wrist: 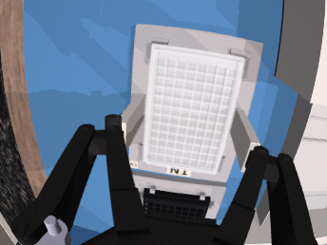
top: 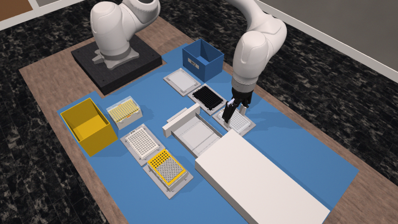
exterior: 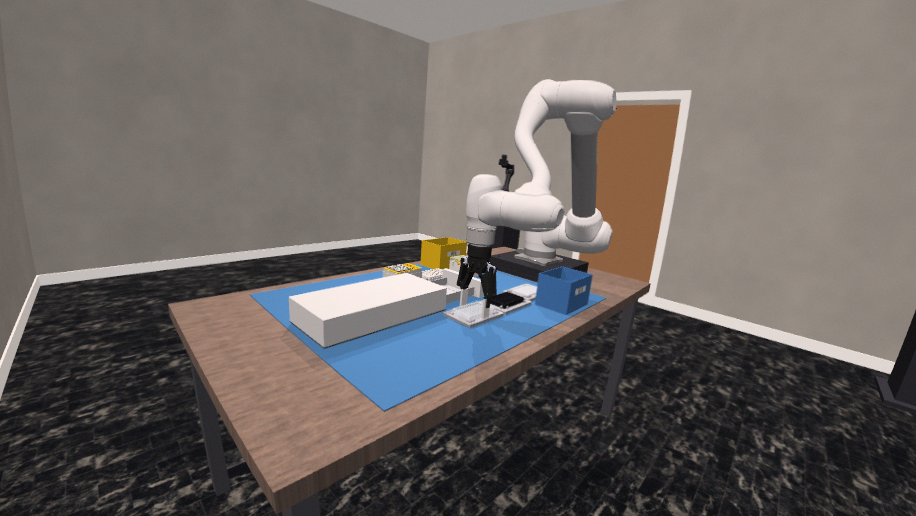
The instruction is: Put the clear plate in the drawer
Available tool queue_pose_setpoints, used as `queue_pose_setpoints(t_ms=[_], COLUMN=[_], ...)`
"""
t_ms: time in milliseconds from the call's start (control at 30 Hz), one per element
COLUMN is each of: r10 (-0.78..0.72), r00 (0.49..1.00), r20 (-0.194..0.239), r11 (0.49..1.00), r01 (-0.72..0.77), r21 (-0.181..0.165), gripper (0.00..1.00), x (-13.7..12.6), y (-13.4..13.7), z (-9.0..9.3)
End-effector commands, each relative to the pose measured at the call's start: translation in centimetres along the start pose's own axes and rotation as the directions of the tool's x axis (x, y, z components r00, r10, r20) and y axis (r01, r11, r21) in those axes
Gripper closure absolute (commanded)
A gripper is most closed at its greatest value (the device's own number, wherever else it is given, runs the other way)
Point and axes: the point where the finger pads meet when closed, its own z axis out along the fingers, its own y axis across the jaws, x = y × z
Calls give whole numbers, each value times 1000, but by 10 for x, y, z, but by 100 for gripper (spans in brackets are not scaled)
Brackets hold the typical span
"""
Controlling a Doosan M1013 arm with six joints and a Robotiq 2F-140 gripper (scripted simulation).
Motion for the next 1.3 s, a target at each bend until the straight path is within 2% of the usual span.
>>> queue_pose_setpoints(t_ms=[0,467,500,1267], r10=[0,0,0,0], r00=[1000,1000,1000,1000], r20=[0,0,0,0], r11=[1000,1000,1000,1000], r01=[0,0,0,0], r21=[0,0,0,0], gripper=[39,45,100,100], x=[0,0,0,0], y=[0,0,0,0], z=[0,0,0,0])
